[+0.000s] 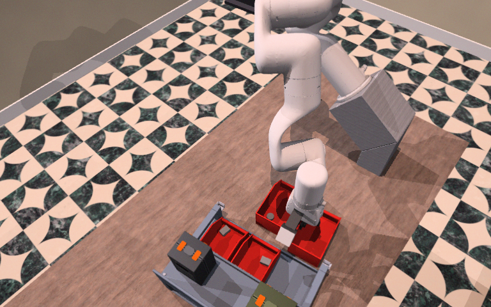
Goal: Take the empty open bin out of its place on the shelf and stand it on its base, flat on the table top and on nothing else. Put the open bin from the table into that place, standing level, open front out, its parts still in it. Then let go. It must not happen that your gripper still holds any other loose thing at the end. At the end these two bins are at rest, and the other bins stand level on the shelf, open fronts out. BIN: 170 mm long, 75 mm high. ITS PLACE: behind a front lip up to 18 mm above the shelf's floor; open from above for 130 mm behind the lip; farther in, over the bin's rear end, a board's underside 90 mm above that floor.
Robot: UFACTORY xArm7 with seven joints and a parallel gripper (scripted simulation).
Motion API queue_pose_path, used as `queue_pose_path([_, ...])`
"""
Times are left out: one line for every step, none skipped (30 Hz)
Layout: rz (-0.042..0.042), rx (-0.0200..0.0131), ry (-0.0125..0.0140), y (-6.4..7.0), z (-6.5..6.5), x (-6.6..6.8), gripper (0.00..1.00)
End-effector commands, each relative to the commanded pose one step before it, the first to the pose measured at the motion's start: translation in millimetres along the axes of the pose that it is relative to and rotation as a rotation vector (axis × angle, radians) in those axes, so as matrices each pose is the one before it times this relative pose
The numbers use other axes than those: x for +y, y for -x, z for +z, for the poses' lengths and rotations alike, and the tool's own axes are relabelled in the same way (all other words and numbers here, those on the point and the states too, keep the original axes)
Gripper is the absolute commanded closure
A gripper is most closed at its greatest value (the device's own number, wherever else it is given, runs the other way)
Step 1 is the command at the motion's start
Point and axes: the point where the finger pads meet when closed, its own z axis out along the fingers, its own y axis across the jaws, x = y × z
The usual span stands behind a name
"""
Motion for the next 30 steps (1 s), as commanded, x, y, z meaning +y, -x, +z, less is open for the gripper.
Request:
queue_pose_path([-0.0001,0.00362,-0.00219,-1.47,-1.56,-0.99,1.0])
queue_pose_path([0.0,0.0,0.0,0.0,0.0,0.0,1.0])
queue_pose_path([0.0,0.0,0.0,0.0,0.0,0.0,1.0])
queue_pose_path([0.0,0.0,0.0,0.0,0.0,0.0,1.0])
queue_pose_path([0.0,0.0,0.0,0.0,0.0,0.0,1.0])
queue_pose_path([0.0,0.0,0.0,0.0,0.0,0.0,1.0])
queue_pose_path([0.0,0.0,0.0,0.0,0.0,0.0,1.0])
queue_pose_path([0.0,0.0,0.0,0.0,0.0,0.0,1.0])
queue_pose_path([0.0,0.0,0.0,0.0,0.0,0.0,1.0])
queue_pose_path([0.0,0.0,0.0,0.0,0.0,0.0,1.0])
queue_pose_path([0.0,0.0,0.0,0.0,0.0,0.0,1.0])
queue_pose_path([0.0,0.0,0.0,0.0,0.0,0.0,1.0])
queue_pose_path([0.0,0.0,0.0,0.0,0.0,0.0,1.0])
queue_pose_path([0.0,0.0,0.0,0.0,0.0,0.0,1.0])
queue_pose_path([0.0,0.0,0.0,0.0,0.0,0.0,1.0])
queue_pose_path([0.0,0.0,0.0,0.0,0.0,0.0,1.0])
queue_pose_path([0.0,0.0,0.0,0.0,0.0,0.0,1.0])
queue_pose_path([0.0,0.0,0.0,0.0,-0.01,0.0,1.0])
queue_pose_path([0.0,0.0,0.0,0.0,-0.04,0.0,1.0])
queue_pose_path([0.0,0.0,0.0,0.0,0.0,0.0,1.0])
queue_pose_path([0.0,0.0,0.0,0.0,0.0,0.0,1.0])
queue_pose_path([0.0,0.0,0.0,0.0,-0.1,0.0,1.0])
queue_pose_path([0.0,0.0,0.0,0.0,-0.18,0.0,1.0])
queue_pose_path([0.0,0.0,0.0,0.0,-0.29,0.0,1.0])
queue_pose_path([0.0,0.0,0.0,0.0,-0.41,0.0,1.0])
queue_pose_path([0.0,0.0,0.0,0.0,-0.55,0.0,1.0])
queue_pose_path([0.0,0.0,0.0,0.0,-0.7,0.0,1.0])
queue_pose_path([0.0,0.0,0.0,0.0,-0.86,0.0,1.0])
queue_pose_path([-0.00001,0.0,0.0,0.0,-1.03,0.0,1.0])
queue_pose_path([0.0,0.0,0.0,0.0,-1.2,0.0,1.0])
